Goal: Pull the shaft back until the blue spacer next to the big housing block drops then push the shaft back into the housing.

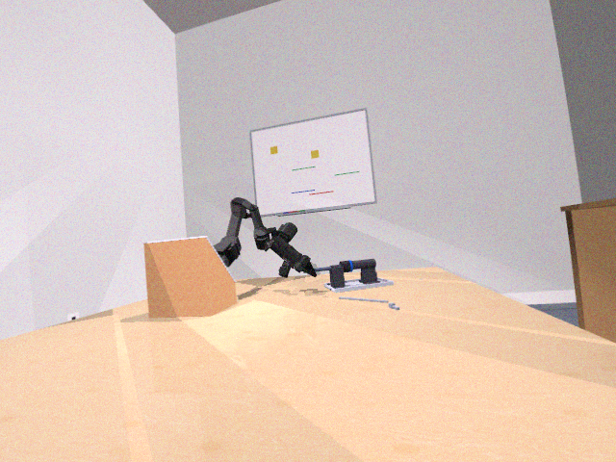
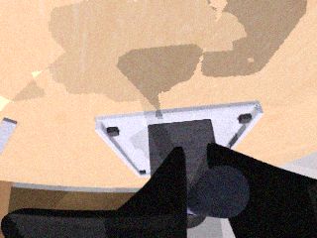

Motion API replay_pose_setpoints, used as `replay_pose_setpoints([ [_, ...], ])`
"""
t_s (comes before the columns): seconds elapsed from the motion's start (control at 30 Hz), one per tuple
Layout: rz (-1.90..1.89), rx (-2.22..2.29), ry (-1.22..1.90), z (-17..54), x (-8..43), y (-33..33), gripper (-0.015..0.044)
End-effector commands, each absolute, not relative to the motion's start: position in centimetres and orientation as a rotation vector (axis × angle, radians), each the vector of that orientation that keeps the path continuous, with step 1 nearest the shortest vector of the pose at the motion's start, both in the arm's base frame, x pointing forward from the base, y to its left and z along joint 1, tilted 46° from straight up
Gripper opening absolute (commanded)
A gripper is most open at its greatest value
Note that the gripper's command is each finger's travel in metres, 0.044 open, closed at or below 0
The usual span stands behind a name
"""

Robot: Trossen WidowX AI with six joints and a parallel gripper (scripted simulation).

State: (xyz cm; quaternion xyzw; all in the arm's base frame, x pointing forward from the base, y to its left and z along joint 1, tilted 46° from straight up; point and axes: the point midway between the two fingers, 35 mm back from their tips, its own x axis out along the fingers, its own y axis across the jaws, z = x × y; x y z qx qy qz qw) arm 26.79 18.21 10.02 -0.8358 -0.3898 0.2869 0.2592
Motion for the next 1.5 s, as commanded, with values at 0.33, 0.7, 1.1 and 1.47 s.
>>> replay_pose_setpoints([
  [0.33, 0.775, -2.268, -1.059, 10.01, 26.60, 18.13, 0.0000],
  [0.7, 0.775, -2.268, -1.059, 9.97, 26.48, 18.07, 0.0000],
  [1.1, 0.775, -2.268, -1.059, 9.92, 26.35, 18.00, 0.0000],
  [1.47, 0.775, -2.268, -1.059, 9.88, 26.22, 17.95, 0.0000],
])
